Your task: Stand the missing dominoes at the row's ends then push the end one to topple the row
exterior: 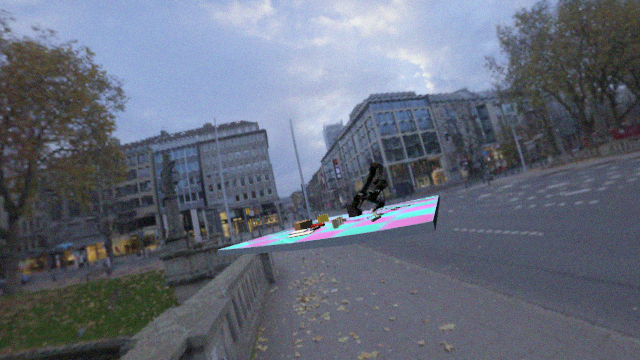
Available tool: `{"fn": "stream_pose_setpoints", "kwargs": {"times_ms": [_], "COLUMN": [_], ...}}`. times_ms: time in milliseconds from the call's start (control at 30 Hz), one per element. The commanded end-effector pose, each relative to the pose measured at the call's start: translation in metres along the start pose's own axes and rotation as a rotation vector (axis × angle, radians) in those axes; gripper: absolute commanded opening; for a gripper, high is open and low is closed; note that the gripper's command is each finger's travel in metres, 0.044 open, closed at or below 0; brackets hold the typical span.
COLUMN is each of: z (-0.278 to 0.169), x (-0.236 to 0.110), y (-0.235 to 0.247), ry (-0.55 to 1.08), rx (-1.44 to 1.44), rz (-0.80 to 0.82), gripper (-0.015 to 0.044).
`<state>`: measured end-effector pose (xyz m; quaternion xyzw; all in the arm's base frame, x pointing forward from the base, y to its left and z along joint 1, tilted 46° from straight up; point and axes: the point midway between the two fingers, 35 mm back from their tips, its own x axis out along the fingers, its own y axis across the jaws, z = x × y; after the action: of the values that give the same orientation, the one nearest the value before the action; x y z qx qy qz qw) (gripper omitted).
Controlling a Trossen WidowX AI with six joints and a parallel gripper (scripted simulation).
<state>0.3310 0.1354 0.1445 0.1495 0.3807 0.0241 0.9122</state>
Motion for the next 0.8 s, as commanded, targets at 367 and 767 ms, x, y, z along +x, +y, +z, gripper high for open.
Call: {"fn": "stream_pose_setpoints", "kwargs": {"times_ms": [367,767], "z": [0.007,0.007], "x": [-0.08,-0.08], "y": [-0.015,-0.015], "ry": [0.803,0.803], "rx": [0.253,0.253], "rz": [0.454,0.454], "gripper": [0.044,0.044]}}
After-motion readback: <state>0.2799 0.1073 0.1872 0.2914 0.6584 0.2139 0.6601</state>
